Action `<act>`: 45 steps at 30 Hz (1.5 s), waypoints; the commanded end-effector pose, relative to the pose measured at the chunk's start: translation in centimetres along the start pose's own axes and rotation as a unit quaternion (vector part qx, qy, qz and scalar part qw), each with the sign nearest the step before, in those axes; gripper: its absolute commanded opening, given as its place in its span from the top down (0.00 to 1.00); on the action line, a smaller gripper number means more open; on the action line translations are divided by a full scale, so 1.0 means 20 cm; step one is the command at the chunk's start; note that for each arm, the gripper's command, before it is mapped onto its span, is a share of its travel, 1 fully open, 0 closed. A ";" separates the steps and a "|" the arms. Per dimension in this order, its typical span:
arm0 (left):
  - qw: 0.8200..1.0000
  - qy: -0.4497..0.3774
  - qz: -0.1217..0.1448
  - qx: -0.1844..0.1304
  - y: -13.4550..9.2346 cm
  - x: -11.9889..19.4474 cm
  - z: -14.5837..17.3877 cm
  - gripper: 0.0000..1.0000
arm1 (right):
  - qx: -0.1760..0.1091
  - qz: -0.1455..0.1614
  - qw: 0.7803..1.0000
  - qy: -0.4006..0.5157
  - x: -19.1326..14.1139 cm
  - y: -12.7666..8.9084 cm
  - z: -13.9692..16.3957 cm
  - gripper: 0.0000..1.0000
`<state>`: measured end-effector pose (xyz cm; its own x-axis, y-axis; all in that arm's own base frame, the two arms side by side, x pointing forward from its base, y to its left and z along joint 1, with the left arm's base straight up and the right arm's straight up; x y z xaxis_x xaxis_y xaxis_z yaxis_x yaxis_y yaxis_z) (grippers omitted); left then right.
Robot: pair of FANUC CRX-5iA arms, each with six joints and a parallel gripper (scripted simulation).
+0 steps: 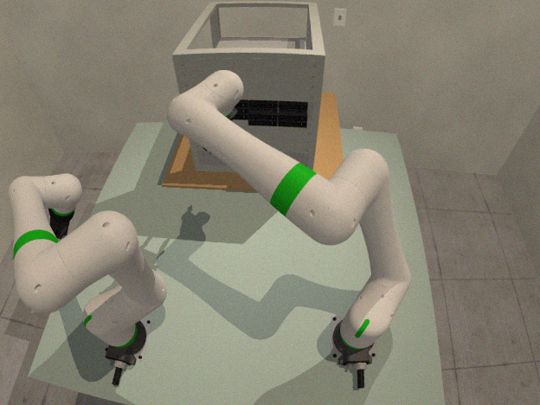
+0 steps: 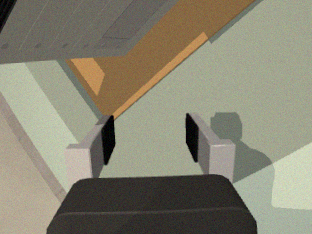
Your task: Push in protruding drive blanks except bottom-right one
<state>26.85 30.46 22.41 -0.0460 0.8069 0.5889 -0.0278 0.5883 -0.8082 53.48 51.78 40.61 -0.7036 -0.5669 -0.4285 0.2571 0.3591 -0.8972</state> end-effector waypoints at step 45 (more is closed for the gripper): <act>0.753 -0.582 0.236 0.195 0.00 1.13 1.27 0.00 | 0.000 0.002 1.000 0.000 0.00 -0.01 0.00 0.00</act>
<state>1.16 47.20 35.16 -0.9764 0.2143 0.0281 -0.0263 0.0110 -0.9996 53.48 51.78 40.61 -0.7036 -0.5669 -0.4285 0.2571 0.3591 -0.8972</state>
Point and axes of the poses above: on each arm, the point where the finger pads meet when closed, its own y axis out along the fingers, its own x axis across the jaws, z = x × y, the point moved 7 cm from there along -y, back along the fingers, and after that the axes turned 10 degrees about y, right-handed, at the moved point
